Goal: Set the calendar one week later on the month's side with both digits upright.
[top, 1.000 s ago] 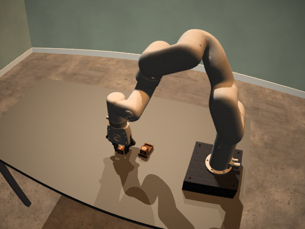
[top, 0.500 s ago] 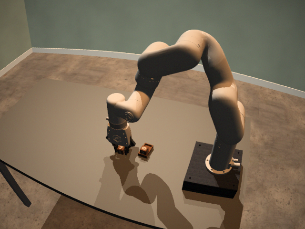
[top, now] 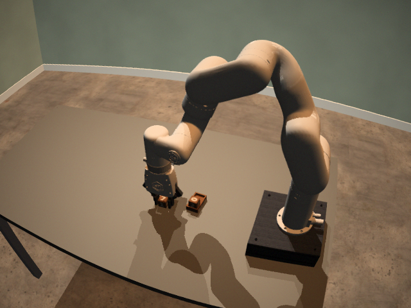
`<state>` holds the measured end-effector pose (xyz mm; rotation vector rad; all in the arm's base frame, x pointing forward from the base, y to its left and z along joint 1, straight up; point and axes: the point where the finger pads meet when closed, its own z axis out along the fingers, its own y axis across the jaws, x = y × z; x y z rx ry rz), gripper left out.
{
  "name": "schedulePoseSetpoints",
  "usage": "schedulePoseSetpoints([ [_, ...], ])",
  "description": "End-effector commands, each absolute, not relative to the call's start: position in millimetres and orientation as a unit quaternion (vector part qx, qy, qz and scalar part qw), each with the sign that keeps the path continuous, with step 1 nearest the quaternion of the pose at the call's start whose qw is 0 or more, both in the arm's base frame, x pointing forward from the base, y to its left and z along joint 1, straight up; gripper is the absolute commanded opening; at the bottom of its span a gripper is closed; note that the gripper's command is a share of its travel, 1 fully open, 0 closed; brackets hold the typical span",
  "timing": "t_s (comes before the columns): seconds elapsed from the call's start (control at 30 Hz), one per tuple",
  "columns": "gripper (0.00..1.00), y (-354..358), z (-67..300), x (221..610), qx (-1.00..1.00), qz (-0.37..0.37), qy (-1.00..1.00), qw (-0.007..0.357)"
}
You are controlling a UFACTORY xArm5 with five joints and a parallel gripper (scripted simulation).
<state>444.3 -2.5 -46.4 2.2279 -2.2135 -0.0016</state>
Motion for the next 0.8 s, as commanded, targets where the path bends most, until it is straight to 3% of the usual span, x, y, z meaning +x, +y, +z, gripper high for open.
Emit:
schedulePoseSetpoints([
  [0.0,0.47,-2.5,-45.3,445.7,0.709,0.001,-0.705,-0.001],
  [0.37,0.47,-2.5,-45.3,445.7,0.709,0.001,-0.705,-0.001],
  [0.4,0.27,-2.5,-45.3,445.7,0.709,0.001,-0.705,-0.001],
  [0.77,0.27,-2.5,-45.3,445.7,0.709,0.001,-0.705,-0.001],
])
